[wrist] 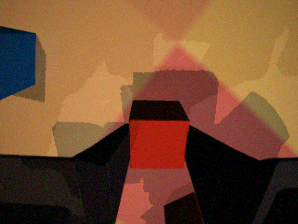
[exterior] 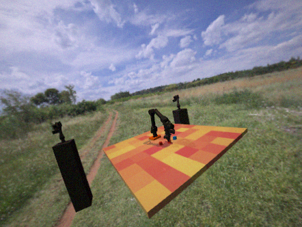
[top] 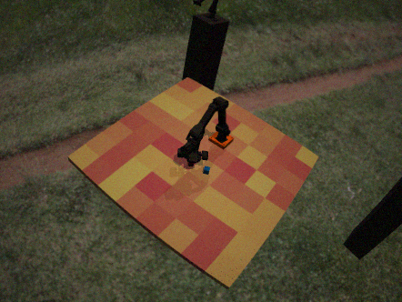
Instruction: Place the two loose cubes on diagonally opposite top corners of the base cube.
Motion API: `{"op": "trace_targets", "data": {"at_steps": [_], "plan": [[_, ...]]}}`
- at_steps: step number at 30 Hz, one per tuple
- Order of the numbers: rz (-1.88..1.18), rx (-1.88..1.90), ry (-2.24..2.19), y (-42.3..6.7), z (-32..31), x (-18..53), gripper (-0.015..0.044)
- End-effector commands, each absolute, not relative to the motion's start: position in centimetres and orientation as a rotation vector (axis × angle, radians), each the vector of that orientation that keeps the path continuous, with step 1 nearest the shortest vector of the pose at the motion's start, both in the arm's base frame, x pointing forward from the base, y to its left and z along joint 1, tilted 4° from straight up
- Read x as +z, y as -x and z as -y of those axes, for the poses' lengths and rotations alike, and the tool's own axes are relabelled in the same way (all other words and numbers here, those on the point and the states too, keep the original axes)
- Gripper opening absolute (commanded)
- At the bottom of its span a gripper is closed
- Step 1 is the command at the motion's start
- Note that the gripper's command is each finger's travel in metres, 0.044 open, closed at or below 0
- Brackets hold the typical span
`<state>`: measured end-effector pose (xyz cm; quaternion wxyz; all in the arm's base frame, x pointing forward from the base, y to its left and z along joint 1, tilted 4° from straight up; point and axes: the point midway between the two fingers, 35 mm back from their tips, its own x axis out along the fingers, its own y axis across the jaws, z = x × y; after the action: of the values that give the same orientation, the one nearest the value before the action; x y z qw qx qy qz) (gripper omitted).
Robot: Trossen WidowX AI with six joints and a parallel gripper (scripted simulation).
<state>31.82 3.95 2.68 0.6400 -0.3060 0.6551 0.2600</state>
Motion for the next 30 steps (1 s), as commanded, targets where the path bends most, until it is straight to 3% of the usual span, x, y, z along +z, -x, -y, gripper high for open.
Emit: {"op": "trace_targets", "data": {"at_steps": [1,30], "plan": [[-1.49,0.592,0.702,-32.1,-4.0,3.7,0.0105],[-1.489,0.592,0.701,-31.9,-4.6,12.8,0.0105]]}}
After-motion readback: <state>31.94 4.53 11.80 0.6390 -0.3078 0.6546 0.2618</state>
